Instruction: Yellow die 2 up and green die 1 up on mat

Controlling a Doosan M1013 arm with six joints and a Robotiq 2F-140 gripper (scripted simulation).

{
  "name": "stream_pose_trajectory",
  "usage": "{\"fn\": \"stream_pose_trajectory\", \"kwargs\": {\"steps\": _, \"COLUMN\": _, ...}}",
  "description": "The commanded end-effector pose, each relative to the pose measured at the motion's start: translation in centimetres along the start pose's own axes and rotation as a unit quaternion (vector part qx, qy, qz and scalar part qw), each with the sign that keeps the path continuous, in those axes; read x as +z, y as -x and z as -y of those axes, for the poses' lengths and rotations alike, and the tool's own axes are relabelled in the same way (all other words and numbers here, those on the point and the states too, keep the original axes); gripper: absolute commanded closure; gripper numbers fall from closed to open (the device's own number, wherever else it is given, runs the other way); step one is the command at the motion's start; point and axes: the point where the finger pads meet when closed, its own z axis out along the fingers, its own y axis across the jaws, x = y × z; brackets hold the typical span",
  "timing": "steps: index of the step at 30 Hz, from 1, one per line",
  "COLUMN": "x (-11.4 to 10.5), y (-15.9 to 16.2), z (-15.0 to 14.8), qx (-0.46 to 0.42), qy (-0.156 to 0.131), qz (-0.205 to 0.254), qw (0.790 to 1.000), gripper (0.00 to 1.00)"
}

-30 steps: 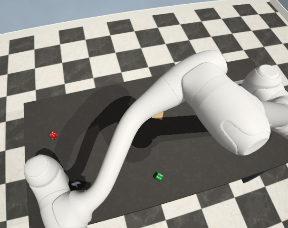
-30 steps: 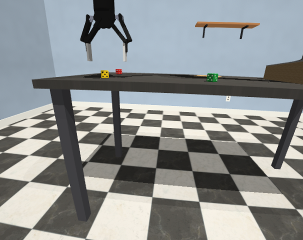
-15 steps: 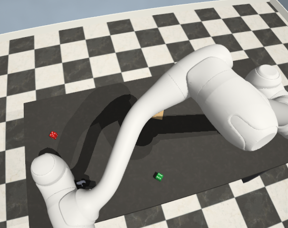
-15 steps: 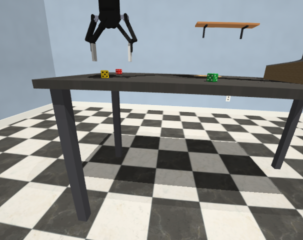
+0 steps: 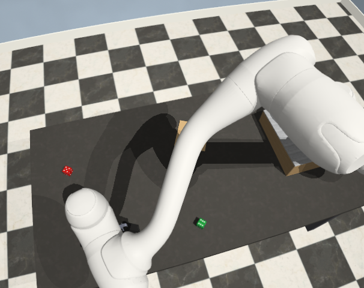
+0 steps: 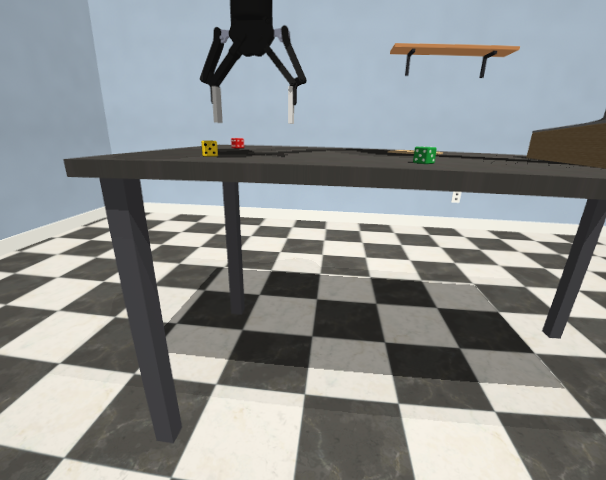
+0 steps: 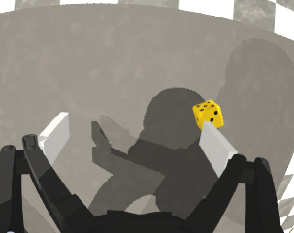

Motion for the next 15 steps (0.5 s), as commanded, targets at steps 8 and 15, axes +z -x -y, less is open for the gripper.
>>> {"fn": "stream_pose_trajectory", "kwargs": {"steps": 8, "x": 0.0, "y": -0.1, "z": 6.1, "qx": 0.0, "qy": 0.001, "qz": 0.0, "qw": 1.0, "gripper": 0.0}}
{"fn": "stream_pose_trajectory", "kwargs": {"steps": 15, "x": 0.0, "y": -0.3, "z": 12.6, "qx": 0.0, "qy": 0.001, "qz": 0.0, "qw": 1.0, "gripper": 0.0}}
